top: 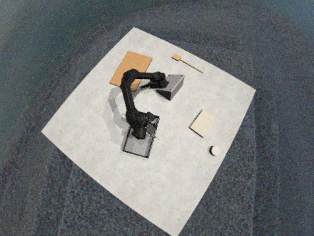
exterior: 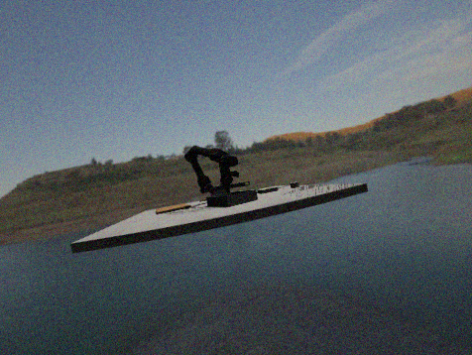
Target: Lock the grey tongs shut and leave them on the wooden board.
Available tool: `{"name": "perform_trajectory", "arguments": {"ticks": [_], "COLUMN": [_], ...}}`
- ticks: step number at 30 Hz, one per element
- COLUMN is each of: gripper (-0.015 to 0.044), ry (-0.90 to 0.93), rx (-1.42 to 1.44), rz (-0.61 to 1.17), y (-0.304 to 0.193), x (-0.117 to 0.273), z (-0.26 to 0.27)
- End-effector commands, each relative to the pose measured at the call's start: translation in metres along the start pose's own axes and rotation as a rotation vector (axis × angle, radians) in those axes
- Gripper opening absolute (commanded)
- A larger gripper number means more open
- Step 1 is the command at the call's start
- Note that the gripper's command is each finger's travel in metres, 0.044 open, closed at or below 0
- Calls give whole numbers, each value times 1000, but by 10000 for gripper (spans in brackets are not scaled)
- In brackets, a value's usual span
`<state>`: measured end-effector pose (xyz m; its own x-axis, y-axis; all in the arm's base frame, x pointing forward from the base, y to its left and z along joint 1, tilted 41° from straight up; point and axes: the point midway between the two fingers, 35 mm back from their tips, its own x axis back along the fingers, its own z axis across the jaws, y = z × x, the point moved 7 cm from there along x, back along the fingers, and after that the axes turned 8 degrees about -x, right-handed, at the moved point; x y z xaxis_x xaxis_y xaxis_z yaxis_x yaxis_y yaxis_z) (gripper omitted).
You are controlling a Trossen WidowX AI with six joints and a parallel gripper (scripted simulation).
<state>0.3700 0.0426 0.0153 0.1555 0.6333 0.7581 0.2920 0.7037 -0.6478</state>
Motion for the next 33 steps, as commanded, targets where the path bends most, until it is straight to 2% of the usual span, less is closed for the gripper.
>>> {"name": "perform_trajectory", "arguments": {"ticks": [1,3,5,19,33], "gripper": [-150,-150,-150,-150,-150], "ry": [-26,-26,-26,-24,-22], "rx": [-4,-2,-2,-6,-81], "rz": [-19,-17,-16,-13,-34], "y": [3,0,-1,-9,-104], "x": [63,91,100,97,102], "z": [1,5,7,4,-12]}}
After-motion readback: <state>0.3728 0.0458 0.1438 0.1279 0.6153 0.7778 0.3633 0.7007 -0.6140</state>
